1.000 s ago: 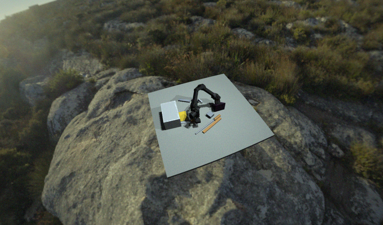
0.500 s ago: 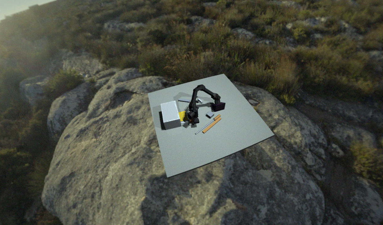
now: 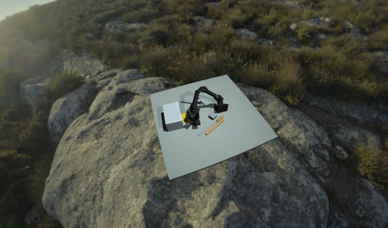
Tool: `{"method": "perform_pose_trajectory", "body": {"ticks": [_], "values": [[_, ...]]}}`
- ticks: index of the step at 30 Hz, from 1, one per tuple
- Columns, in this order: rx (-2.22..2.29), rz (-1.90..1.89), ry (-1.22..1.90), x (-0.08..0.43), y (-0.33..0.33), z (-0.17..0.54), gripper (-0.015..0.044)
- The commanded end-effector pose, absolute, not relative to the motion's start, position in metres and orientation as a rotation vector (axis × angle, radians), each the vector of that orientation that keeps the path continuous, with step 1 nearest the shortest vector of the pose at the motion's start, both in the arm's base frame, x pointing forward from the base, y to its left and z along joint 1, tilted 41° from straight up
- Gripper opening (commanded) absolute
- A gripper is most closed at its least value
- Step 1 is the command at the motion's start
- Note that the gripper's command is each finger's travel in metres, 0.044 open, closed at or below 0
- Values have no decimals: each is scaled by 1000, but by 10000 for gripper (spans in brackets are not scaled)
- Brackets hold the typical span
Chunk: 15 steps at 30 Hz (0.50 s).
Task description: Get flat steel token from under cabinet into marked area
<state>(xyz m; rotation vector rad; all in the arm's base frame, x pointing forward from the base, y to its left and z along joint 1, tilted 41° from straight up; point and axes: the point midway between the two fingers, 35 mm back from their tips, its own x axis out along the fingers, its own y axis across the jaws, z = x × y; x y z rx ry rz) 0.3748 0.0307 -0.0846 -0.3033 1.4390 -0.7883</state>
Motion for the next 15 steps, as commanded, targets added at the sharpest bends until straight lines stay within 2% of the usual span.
{"method": "perform_pose_trajectory", "body": {"ticks": [1,15], "values": [[-300,-786,1438,382,29,-84,0],[-300,-786,1437,395,25,-81,0]]}}
